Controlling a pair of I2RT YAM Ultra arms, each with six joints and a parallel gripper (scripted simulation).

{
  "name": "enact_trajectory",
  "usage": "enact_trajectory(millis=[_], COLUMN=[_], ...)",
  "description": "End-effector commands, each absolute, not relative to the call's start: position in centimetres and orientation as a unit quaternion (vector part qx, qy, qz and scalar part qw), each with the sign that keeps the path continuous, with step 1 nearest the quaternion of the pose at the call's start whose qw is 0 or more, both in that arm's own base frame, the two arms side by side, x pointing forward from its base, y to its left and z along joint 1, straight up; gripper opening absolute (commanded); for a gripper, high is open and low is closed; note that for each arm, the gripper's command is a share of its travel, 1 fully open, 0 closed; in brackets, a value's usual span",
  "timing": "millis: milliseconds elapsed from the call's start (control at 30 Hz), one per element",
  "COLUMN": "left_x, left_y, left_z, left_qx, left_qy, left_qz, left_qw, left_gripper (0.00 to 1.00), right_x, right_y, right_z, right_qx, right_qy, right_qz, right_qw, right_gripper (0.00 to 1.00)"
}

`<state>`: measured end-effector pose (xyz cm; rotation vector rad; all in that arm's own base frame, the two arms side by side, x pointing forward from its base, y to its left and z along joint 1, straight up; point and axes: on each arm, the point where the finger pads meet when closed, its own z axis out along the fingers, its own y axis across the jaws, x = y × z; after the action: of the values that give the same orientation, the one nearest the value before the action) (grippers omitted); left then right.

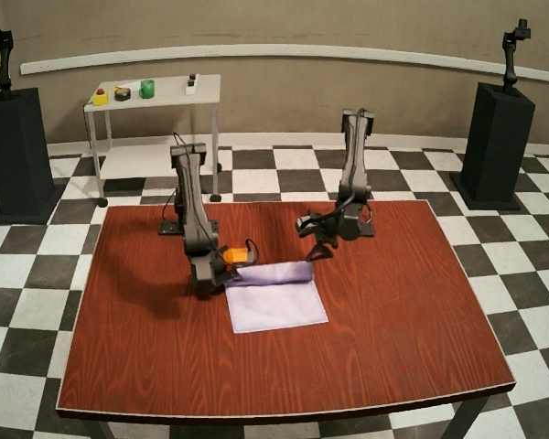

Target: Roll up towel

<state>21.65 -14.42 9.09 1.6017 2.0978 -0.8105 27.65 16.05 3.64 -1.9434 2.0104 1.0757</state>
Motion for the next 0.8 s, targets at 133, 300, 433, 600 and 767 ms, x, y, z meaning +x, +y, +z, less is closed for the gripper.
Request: enact_trajectory(millis=[133,300,433,600,767], left_x=[23.4,23.0,23.0,23.4,24.0], left_y=[-15.6,-16.2,-16.3,-16.1,-15.8], left_z=[8.7,8.9,8.9,9.2,9.5], left_qx=[0.588,0.599,0.601,0.614,0.634], left_qy=[0.731,0.711,0.706,0.695,0.677], left_qz=[-0.134,-0.080,-0.071,-0.078,-0.088], left_qw=[0.320,0.360,0.367,0.366,0.364], left_gripper=[0.95,0.97,0.98,0.98,0.98], right_x=[25.8,25.8,25.8,25.8,25.8], right_y=[15.7,15.7,15.7,15.7,15.7], right_z=[4.1,4.2,4.1,3.7,3.0], right_qx=[-0.604,-0.586,-0.586,-0.586,-0.586], right_qy=[0.676,0.678,0.678,0.678,0.678], right_qz=[0.420,0.439,0.439,0.439,0.439], right_qw=[-0.037,-0.070,-0.070,-0.070,-0.070], right_gripper=[0.26,0.26,0.26,0.26,0.26])
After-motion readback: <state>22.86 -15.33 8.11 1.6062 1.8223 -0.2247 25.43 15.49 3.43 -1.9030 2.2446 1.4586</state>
